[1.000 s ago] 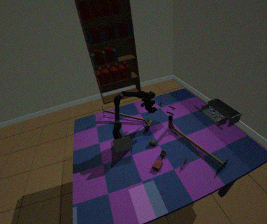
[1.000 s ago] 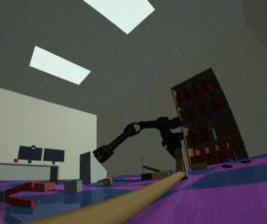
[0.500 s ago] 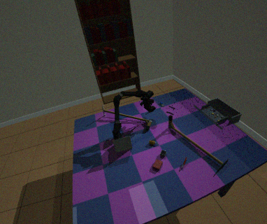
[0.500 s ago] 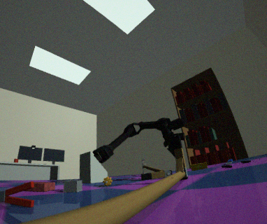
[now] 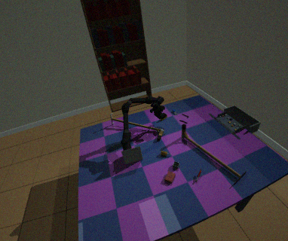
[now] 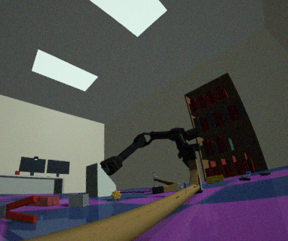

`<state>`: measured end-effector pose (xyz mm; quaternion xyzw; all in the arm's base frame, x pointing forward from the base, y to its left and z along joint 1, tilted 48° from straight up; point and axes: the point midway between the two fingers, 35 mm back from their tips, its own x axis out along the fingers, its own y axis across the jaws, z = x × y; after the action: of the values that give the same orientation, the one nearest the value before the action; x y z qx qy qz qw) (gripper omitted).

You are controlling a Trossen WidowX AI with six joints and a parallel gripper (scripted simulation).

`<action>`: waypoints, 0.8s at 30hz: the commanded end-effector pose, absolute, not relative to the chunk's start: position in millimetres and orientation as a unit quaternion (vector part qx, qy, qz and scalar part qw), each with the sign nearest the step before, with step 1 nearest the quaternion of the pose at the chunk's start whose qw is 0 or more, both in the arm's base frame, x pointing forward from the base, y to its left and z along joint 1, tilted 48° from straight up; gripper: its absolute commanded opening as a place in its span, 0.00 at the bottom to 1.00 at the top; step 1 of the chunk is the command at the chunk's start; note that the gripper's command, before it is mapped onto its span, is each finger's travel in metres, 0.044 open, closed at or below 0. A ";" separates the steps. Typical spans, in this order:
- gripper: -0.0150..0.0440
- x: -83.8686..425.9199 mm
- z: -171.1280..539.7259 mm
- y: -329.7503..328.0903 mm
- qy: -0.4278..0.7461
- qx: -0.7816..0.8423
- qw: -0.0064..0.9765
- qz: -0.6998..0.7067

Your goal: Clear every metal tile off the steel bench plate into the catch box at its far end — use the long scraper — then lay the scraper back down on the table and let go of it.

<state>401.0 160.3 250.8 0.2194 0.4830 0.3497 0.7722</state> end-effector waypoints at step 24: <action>0.25 397.1 297.8 104.1 0.486 0.217 0.772 0.348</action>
<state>398.4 110.1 291.5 0.2166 0.4873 0.3455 0.7722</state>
